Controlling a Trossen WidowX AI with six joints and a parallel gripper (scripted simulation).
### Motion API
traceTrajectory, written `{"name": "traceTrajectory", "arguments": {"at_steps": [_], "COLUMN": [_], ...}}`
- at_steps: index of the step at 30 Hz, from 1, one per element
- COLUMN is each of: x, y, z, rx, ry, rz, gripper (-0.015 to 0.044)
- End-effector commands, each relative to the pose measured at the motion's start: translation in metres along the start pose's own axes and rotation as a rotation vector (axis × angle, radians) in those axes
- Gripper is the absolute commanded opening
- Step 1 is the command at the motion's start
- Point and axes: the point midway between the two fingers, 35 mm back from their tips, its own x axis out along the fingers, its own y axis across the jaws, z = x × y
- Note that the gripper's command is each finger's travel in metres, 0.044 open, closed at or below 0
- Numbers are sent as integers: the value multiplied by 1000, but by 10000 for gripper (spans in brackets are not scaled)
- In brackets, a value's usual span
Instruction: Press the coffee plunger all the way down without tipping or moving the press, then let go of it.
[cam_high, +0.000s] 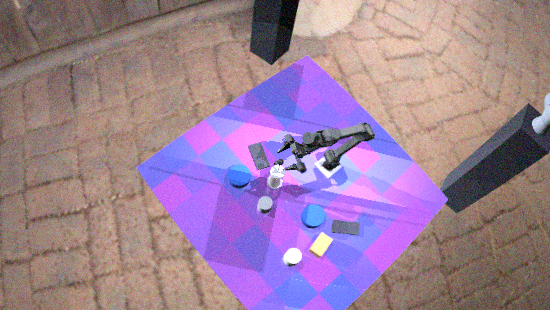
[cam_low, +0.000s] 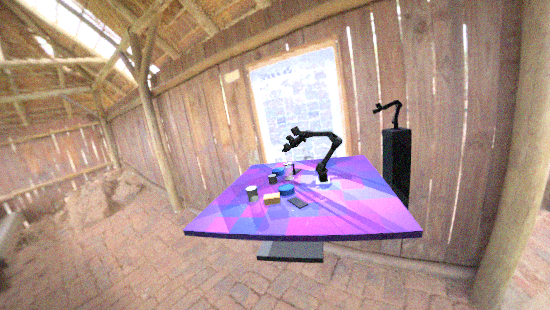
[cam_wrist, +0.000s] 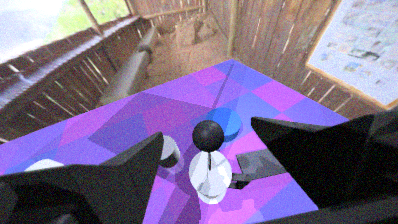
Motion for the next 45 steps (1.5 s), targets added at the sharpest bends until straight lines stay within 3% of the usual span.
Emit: {"name": "traceTrajectory", "arguments": {"at_steps": [1,10,45], "x": [3,3,26], "y": [0,0,0], "z": [-2,-2,-32], "rx": [-5,-5,-5], "ry": [5,5,4], "rz": [1,1,1], "gripper": [361,125,125]}}
